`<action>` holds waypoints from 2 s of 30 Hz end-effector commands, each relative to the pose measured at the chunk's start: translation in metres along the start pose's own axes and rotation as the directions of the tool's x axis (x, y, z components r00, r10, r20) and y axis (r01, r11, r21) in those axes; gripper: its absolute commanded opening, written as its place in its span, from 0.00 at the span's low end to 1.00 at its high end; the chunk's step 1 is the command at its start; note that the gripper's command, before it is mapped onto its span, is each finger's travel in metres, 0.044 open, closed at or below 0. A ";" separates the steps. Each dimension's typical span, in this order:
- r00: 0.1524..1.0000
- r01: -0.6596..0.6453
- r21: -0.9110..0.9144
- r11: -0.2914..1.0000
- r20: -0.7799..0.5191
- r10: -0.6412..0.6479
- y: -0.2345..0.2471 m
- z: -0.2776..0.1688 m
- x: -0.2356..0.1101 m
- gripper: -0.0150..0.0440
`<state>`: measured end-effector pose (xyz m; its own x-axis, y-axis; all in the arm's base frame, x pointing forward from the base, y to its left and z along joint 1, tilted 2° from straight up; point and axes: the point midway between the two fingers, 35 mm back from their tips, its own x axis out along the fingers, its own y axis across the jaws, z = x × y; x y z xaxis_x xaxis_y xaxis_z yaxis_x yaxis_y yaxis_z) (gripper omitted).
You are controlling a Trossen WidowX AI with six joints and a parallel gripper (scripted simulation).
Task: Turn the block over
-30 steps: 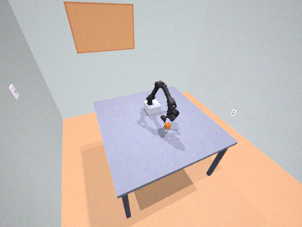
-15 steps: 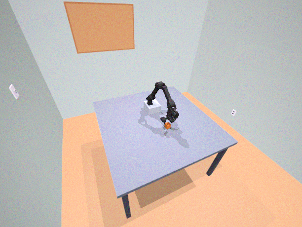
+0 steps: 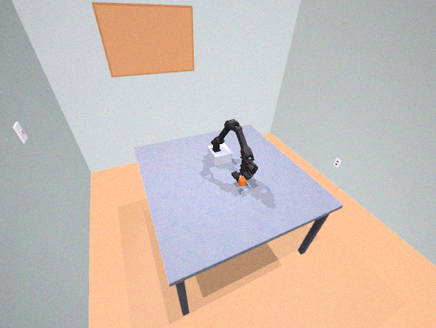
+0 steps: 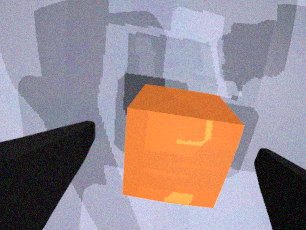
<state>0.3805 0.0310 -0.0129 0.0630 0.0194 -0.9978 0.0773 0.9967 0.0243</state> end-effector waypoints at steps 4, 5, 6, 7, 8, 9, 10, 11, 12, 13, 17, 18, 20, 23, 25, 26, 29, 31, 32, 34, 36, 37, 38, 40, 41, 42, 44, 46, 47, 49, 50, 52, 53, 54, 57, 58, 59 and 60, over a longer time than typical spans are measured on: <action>1.000 -0.002 -0.004 1.000 -0.012 0.001 0.000 -0.004 0.009 0.91; 1.000 -0.002 -0.004 1.000 -0.012 0.001 0.000 -0.004 0.009 0.87; 1.000 -0.002 -0.004 1.000 -0.012 0.001 0.000 -0.004 0.009 0.82; 1.000 -0.002 -0.004 1.000 -0.012 0.001 0.000 -0.004 0.009 0.78; 1.000 -0.002 -0.004 1.000 -0.012 0.001 0.000 -0.004 0.009 0.73; 1.000 -0.002 -0.004 1.000 -0.012 0.001 0.000 -0.004 0.009 0.69; 1.000 -0.002 -0.004 1.000 -0.012 0.001 0.000 -0.004 0.009 0.64; 1.000 -0.002 -0.004 1.000 -0.012 0.001 0.000 -0.004 0.009 0.63; 1.000 -0.002 -0.004 1.000 -0.012 0.001 0.000 -0.004 0.009 0.62; 1.000 -0.002 -0.004 1.000 -0.012 0.001 0.000 -0.004 0.009 0.61; 1.000 -0.002 -0.004 1.000 -0.012 0.001 0.000 -0.004 0.009 0.56; 1.000 -0.002 -0.004 1.000 -0.012 0.001 0.000 -0.004 0.009 0.55; 1.000 -0.002 -0.004 1.000 -0.012 0.001 0.000 -0.004 0.009 0.53; 1.000 -0.002 -0.004 1.000 -0.012 0.001 0.000 -0.004 0.009 0.50; 1.000 -0.002 -0.004 1.000 -0.012 0.001 0.000 -0.004 0.009 0.47; 1.000 -0.002 -0.004 1.000 -0.012 0.001 0.000 -0.004 0.009 0.46; 1.000 -0.002 -0.004 1.000 -0.012 0.001 0.000 -0.004 0.009 0.43; 1.000 -0.002 -0.004 1.000 -0.012 0.001 0.000 -0.004 0.004 0.34; 1.000 -0.002 -0.004 1.000 -0.012 0.001 0.000 -0.003 -0.002 0.30; 1.000 -0.002 -0.004 1.000 -0.012 0.001 0.000 -0.003 -0.016 0.25; 1.000 -0.001 -0.004 1.000 -0.012 0.001 0.000 -0.003 -0.021 0.25; 1.000 -0.001 -0.004 1.000 -0.012 0.001 0.000 -0.003 -0.021 0.25; 1.000 -0.001 -0.004 1.000 -0.012 0.001 0.000 -0.003 -0.021 0.25; 1.000 -0.001 -0.004 1.000 -0.009 0.001 0.000 -0.003 -0.021 0.25; 1.000 -0.001 -0.004 1.000 -0.001 0.001 0.000 -0.003 -0.020 0.25; 1.000 -0.001 -0.005 1.000 0.012 0.001 0.000 -0.003 -0.019 0.25; 0.999 0.000 -0.006 1.000 0.043 0.000 0.000 -0.002 -0.017 0.25; 0.997 0.001 -0.007 1.000 0.075 -0.001 0.000 -0.002 -0.016 0.25; 0.996 0.002 -0.008 1.000 0.090 -0.001 0.000 -0.001 -0.015 0.25; 0.993 0.003 -0.008 1.000 0.122 -0.001 0.000 -0.001 -0.014 0.25; 0.991 0.003 -0.009 1.000 0.137 -0.002 0.000 -0.001 -0.013 0.25; 0.986 0.003 -0.010 1.000 0.168 -0.002 0.000 -0.001 -0.012 0.25; 0.983 0.004 -0.010 1.000 0.184 -0.002 0.000 -0.001 -0.012 0.25; 0.980 0.004 -0.011 1.000 0.199 -0.002 0.000 -0.001 -0.012 0.25; 0.969 0.004 -0.011 1.000 0.245 -0.001 0.000 -0.001 -0.011 0.25; 0.965 0.004 -0.012 1.000 0.261 -0.001 0.000 -0.001 -0.011 0.25; 0.961 0.005 -0.012 1.000 0.276 -0.001 0.000 -0.001 -0.011 0.25; 0.957 0.005 -0.011 1.000 0.291 -0.001 0.000 -0.002 -0.010 0.25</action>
<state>0.3799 0.0317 -0.0022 0.3024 0.0017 -0.9532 0.0611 0.9979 0.0211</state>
